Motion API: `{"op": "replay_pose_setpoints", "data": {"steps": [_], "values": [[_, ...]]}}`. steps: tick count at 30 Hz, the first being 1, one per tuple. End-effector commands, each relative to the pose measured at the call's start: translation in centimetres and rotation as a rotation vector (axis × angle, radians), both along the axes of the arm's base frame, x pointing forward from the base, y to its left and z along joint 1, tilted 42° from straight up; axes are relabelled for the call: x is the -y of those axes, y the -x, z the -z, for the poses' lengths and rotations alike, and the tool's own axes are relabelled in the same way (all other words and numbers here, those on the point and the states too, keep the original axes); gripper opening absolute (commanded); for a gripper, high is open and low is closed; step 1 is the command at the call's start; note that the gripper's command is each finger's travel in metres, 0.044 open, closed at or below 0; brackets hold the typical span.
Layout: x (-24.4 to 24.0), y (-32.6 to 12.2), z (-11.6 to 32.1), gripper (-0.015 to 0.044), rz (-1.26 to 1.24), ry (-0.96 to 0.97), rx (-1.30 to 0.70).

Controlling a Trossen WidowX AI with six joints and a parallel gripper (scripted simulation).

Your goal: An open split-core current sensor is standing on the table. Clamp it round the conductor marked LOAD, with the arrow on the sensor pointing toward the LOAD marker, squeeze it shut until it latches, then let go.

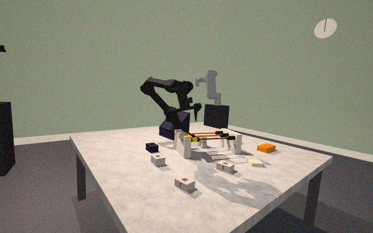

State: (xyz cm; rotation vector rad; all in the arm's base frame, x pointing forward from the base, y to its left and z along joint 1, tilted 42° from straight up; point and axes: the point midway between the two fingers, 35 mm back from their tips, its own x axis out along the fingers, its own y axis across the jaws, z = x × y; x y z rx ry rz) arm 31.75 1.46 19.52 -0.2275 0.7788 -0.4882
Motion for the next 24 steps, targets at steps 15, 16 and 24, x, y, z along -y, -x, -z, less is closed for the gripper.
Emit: {"op": "replay_pose_setpoints", "data": {"steps": [15,16,24], "values": [[-0.7,0.6,-0.4,0.0440,0.040,0.205,-0.102],[-0.7,0.6,-0.4,0.0440,0.040,0.205,-0.102],[-1.4,0.7,0.7,0.0387,0.030,0.199,-0.114]]}}
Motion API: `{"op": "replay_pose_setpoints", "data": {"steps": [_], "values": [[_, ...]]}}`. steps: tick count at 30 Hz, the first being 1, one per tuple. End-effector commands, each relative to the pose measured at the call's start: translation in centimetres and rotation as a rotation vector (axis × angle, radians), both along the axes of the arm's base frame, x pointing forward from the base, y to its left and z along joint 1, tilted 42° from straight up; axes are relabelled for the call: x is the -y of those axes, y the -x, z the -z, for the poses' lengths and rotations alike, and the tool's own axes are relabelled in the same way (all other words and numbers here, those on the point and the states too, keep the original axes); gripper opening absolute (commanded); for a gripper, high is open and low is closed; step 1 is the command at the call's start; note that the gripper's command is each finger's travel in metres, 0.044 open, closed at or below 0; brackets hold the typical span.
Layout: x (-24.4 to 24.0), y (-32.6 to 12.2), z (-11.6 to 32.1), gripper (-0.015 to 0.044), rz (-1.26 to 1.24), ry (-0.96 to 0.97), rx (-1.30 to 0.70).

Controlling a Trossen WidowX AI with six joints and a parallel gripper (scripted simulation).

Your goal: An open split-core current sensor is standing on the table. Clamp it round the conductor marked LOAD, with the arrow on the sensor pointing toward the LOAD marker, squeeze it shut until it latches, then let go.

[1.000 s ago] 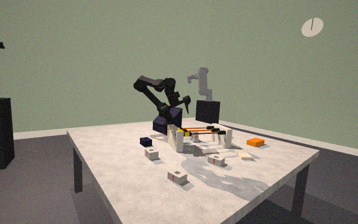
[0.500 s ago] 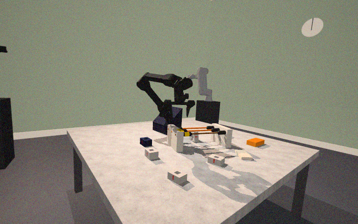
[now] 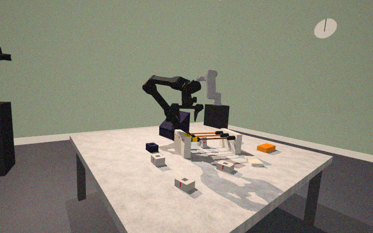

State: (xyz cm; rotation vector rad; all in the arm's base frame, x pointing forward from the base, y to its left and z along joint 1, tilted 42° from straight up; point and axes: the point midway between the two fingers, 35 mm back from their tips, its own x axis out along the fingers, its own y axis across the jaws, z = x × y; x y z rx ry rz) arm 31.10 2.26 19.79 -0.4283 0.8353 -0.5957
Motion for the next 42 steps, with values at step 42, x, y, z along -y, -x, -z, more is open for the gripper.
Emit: {"op": "replay_pose_setpoints", "data": {"steps": [42], "values": [[-5.8,8.4,21.6,0.0296,-0.073,0.001,-0.244]]}}
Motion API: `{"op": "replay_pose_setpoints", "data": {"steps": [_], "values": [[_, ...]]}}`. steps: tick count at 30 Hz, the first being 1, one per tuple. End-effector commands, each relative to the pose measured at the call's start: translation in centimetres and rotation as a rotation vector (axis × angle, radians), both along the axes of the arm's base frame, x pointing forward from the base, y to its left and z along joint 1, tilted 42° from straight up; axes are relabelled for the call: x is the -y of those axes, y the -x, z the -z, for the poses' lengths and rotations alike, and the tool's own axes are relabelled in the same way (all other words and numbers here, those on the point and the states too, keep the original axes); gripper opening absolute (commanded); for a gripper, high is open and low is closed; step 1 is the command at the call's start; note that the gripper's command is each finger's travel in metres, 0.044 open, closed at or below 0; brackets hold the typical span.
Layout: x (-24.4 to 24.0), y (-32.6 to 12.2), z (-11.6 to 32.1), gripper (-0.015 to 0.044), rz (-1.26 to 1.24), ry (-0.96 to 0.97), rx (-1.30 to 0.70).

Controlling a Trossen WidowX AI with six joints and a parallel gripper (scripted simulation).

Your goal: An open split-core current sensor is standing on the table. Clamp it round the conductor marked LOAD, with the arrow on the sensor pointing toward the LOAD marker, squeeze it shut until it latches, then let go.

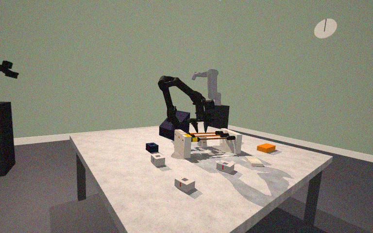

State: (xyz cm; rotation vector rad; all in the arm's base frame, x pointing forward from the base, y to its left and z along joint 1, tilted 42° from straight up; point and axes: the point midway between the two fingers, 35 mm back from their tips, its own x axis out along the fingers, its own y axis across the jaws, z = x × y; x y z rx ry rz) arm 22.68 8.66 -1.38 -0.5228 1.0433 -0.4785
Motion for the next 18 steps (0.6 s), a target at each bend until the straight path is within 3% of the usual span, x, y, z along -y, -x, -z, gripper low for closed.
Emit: {"op": "replay_pose_setpoints", "data": {"steps": [1,17,18], "values": [[0.7,-0.1,0.6,0.0296,-0.003,0.013,-0.007],[2.2,-0.9,1.9,0.0296,-0.001,0.017,-0.004],[1.8,-1.0,1.7,0.0269,0.002,0.006,0.003]]}}
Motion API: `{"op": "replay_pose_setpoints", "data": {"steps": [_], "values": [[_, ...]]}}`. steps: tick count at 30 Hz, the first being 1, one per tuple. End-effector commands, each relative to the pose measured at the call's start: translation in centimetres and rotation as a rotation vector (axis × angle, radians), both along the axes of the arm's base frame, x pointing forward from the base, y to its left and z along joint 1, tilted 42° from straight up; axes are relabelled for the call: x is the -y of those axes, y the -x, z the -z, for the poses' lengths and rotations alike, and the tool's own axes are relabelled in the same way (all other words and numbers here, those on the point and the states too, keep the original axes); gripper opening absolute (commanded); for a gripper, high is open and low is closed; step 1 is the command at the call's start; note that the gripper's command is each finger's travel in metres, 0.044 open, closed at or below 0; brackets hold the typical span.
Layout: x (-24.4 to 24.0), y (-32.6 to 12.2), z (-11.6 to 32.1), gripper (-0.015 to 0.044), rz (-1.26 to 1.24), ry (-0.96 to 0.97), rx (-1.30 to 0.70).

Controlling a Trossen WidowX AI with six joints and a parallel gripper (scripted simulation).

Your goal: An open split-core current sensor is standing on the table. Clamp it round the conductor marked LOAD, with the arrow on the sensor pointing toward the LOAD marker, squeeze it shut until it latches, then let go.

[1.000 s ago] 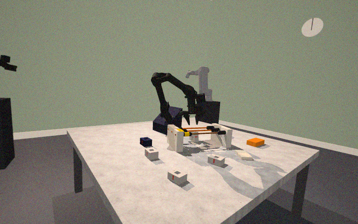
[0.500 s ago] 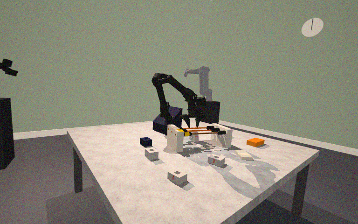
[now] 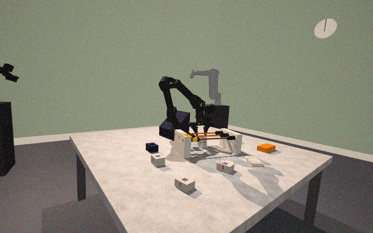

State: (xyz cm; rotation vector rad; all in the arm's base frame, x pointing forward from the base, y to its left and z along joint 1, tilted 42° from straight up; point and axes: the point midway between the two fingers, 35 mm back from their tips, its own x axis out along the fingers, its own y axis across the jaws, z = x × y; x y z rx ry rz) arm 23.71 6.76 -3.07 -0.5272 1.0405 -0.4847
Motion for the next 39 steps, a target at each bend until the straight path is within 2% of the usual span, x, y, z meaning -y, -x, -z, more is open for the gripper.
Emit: {"op": "replay_pose_setpoints", "data": {"steps": [1,4,17,20,29,39], "values": [[0.0,0.0,0.0,0.0243,0.000,-0.001,0.001],[0.0,0.0,0.0,0.0164,0.000,-0.001,0.001],[0.0,0.0,0.0,0.0078,0.000,-0.001,0.001],[-0.1,0.2,-0.2,0.0000,-0.003,0.008,-0.005],[-0.2,0.7,-0.1,0.0000,-0.004,0.009,-0.008],[-0.4,4.9,1.1,0.0000,-0.004,0.007,-0.011]]}}
